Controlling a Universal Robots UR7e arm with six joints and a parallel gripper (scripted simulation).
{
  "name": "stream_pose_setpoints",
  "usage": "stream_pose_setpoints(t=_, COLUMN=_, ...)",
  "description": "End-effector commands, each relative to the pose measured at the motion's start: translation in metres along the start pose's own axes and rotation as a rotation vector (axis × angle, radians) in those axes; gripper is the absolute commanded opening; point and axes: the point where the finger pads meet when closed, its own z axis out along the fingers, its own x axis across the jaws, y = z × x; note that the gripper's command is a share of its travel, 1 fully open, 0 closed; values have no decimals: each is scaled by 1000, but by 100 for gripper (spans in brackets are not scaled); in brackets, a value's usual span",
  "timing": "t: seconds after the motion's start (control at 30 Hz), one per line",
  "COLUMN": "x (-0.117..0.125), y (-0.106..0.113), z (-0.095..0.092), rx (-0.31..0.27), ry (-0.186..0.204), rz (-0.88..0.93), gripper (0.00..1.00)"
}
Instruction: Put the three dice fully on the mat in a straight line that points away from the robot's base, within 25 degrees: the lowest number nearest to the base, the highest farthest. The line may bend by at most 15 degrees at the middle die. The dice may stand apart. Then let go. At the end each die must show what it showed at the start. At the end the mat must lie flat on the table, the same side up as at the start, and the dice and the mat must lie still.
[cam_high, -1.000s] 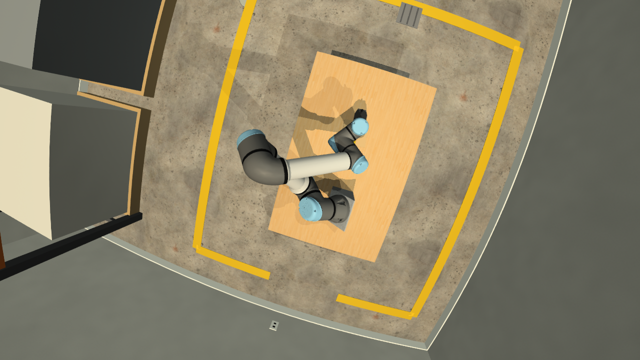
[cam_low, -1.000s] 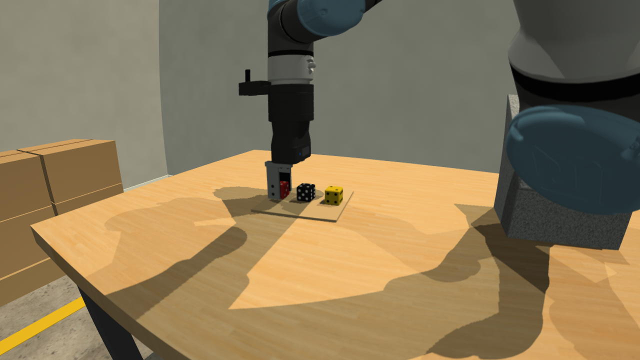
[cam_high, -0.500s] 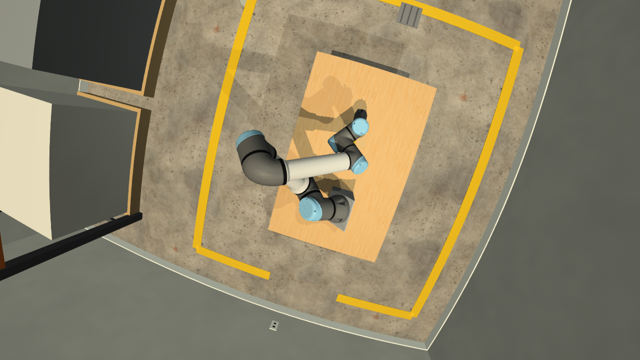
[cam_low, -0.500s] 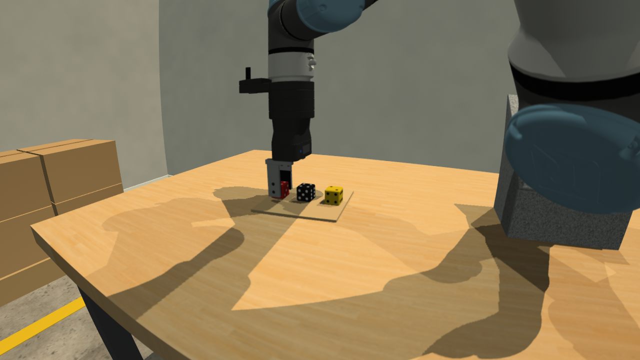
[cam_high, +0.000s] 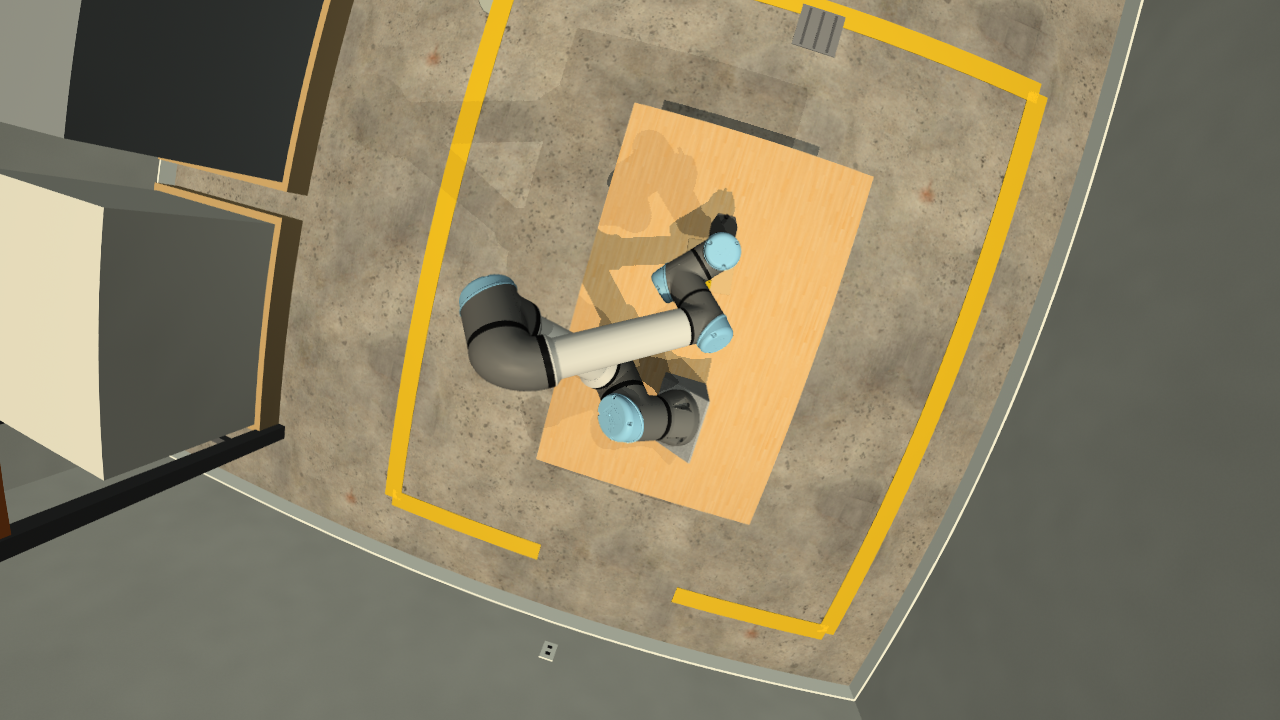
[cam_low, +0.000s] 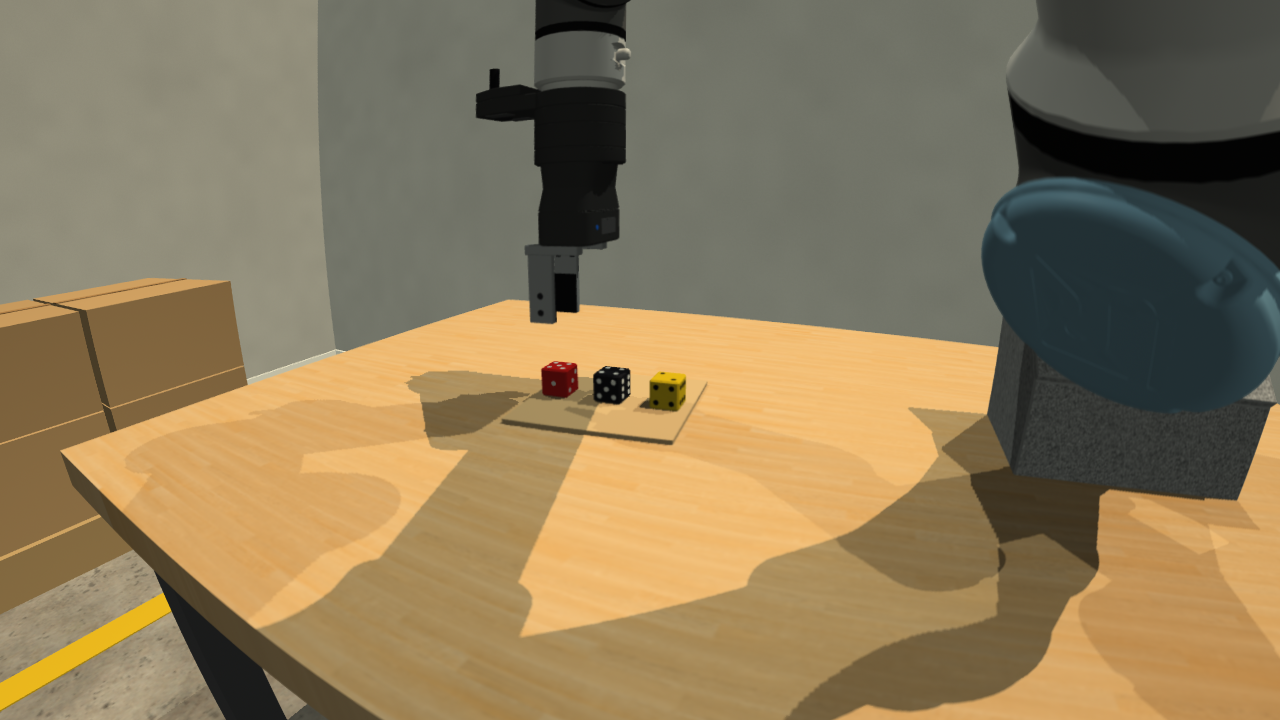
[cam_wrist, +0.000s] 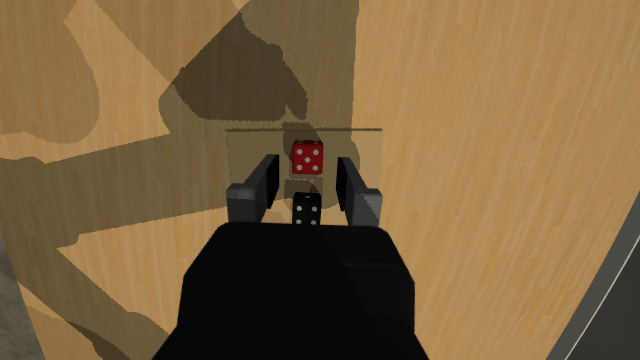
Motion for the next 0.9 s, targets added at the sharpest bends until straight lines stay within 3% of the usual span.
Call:
stream_pose_setpoints(t=0.0, x=0, y=1, z=-24, rx=-3, ry=-1, rz=0, gripper=79)
stream_pose_setpoints(t=0.23, x=0, y=1, z=-27, rx=-3, ry=-1, rz=0, gripper=79)
stream_pose_setpoints(t=0.27, x=0, y=1, z=-27, rx=-3, ry=-2, rz=1, gripper=100)
stream_pose_setpoints(t=0.87, x=-1, y=2, z=-25, rx=-5, ry=-4, rz=2, gripper=100)
